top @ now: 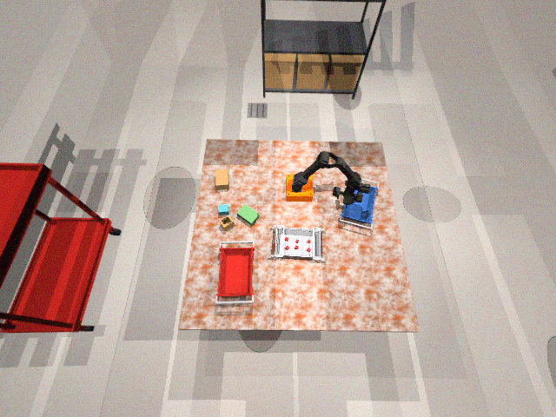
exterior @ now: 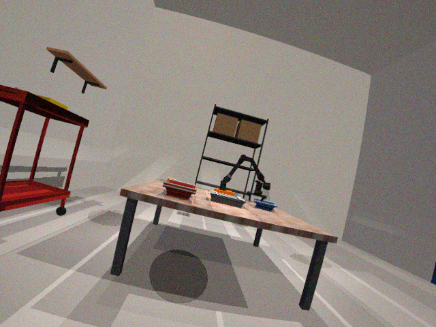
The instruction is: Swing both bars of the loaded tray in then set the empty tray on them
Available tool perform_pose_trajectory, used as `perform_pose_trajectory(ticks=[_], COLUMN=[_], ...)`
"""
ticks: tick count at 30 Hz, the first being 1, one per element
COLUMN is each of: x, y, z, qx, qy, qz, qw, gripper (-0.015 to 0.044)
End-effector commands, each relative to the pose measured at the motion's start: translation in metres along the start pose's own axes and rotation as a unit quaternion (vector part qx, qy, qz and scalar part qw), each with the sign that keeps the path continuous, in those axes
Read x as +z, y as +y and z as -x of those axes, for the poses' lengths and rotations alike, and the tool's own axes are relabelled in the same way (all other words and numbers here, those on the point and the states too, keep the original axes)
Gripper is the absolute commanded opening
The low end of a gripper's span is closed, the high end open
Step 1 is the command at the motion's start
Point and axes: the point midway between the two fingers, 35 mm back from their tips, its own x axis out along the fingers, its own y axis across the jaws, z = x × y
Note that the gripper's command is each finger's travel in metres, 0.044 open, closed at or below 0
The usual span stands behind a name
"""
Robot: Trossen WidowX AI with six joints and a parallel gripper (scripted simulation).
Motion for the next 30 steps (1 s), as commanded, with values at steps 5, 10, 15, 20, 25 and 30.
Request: perform_pose_trajectory(ticks=[5, 10, 15, 20, 25, 30], x=[0.0001, 0.0001, 0.0001, 0.0001, 0.0001, 0.0001], y=[-0.0006, -0.0006, -0.0006, -0.0006, -0.0006, -0.0006], z=[-0.0091, -0.0091, -0.0091, -0.0091, -0.0091, -0.0091], qx=[0.002, 0.002, 0.002, 0.002, 0.002, 0.002], qy=[0.001, 0.001, 0.001, 0.001, 0.001, 0.001], qz=[-0.001, -0.001, -0.001, -0.001, -0.001, -0.001], qw=[1.0, 1.0, 1.0, 1.0, 1.0, 1.0], gripper=[0.044, 0.0367, 0.0293, 0.0228, 0.0195, 0.0161])
